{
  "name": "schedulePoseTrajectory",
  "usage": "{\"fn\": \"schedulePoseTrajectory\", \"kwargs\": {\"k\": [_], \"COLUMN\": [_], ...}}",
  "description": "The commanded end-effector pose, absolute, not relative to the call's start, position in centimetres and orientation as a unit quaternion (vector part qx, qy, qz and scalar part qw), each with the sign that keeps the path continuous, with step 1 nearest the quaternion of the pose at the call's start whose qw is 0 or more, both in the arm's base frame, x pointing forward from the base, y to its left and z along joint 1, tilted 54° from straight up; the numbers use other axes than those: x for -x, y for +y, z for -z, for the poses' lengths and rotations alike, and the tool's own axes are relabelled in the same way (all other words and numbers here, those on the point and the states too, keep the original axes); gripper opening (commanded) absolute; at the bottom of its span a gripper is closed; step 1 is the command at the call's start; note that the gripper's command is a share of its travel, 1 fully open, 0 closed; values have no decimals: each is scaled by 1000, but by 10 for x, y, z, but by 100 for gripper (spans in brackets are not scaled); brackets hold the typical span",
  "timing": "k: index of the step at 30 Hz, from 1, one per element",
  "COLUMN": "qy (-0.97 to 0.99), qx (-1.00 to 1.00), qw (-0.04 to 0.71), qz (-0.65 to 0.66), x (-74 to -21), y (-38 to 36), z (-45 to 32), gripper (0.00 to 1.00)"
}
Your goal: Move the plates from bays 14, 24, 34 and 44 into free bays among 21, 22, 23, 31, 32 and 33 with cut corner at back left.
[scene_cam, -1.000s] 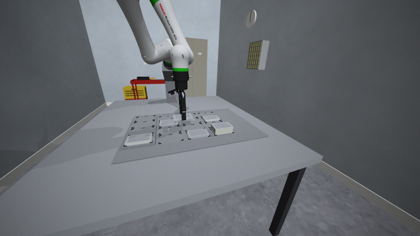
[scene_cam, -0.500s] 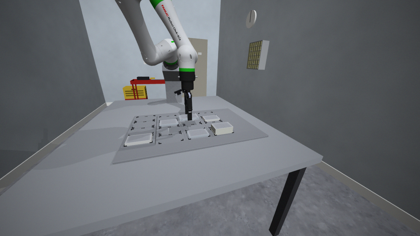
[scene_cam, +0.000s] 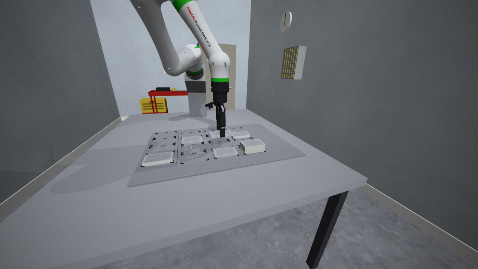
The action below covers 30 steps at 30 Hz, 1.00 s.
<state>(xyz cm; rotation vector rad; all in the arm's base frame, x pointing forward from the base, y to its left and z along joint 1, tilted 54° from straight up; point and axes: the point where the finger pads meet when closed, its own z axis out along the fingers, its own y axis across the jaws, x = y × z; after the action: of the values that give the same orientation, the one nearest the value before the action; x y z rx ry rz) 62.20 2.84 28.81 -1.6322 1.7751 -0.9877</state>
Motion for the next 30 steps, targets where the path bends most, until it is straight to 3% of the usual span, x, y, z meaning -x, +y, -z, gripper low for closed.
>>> {"fn": "schedulePoseTrajectory", "kwargs": {"k": [1, 30], "qy": [657, 657], "qx": [604, 604], "qw": [265, 265], "qz": [366, 366], "x": [-623, -641], "y": [30, 25], "z": [-289, -275], "gripper": [10, 10]}}
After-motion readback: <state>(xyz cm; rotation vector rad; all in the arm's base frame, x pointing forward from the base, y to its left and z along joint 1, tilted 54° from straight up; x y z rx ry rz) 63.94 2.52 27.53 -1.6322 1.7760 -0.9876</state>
